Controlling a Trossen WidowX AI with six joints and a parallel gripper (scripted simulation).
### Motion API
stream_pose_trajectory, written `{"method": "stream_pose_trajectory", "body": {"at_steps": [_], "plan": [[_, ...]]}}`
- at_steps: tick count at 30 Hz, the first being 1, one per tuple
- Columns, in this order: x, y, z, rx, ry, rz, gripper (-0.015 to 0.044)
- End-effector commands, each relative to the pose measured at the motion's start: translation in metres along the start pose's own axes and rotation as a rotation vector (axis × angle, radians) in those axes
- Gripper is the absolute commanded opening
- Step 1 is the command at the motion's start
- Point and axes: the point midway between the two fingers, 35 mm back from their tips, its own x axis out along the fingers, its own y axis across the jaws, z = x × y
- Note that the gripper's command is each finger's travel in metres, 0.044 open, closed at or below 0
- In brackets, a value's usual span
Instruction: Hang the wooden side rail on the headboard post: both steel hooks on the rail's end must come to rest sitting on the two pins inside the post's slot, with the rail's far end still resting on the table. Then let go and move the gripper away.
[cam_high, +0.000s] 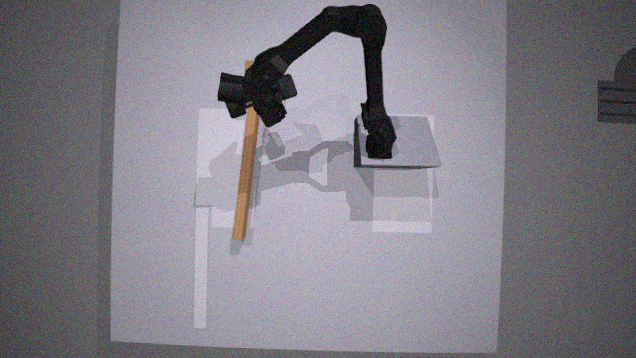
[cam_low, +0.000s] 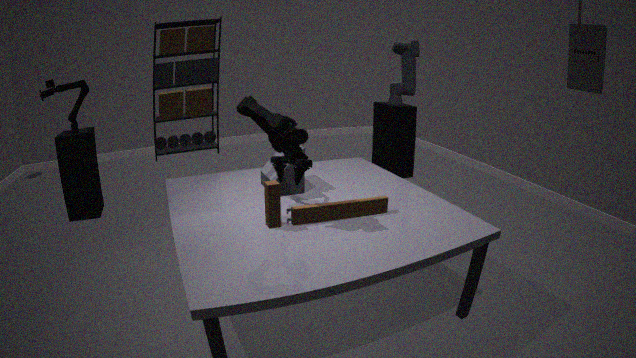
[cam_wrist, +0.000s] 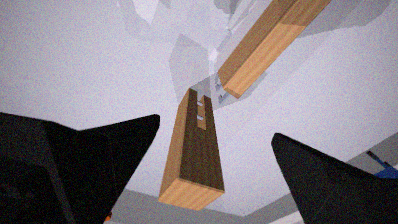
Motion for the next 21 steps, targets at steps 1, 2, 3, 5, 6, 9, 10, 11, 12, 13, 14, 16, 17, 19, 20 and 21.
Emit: {"method": "stream_pose_trajectory", "body": {"at_steps": [1, 2, 3, 5, 6, 9, 10, 11, 12, 13, 14, 16, 17, 19, 20, 21], "plan": [[0.001, 0.001, 0.0, -0.011, 0.004, 0.006, 0.044], [0.001, 0.001, 0.0, -0.011, 0.004, 0.006, 0.044], [0.001, 0.001, 0.0, -0.011, 0.004, 0.006, 0.044], [0.001, 0.001, 0.0, -0.011, 0.004, 0.006, 0.044], [0.001, 0.001, 0.0, -0.011, 0.004, 0.006, 0.044], [0.003, -0.013, 0.007, 0.06, -0.032, 0.013, 0.044], [0.004, -0.021, 0.013, 0.109, -0.056, 0.021, 0.044], [0.006, -0.03, 0.019, 0.158, -0.079, 0.031, 0.044], [0.007, -0.038, 0.025, 0.207, -0.102, 0.044, 0.044], [0.009, -0.046, 0.032, 0.256, -0.123, 0.059, 0.044], [0.01, -0.053, 0.039, 0.305, -0.144, 0.077, 0.044], [0.013, -0.068, 0.055, 0.404, -0.18, 0.119, 0.044], [0.014, -0.073, 0.062, 0.444, -0.193, 0.139, 0.044], [0.015, -0.077, 0.067, 0.477, -0.202, 0.156, 0.044], [0.015, -0.077, 0.067, 0.477, -0.202, 0.156, 0.044], [0.015, -0.077, 0.067, 0.477, -0.202, 0.156, 0.044]]}}
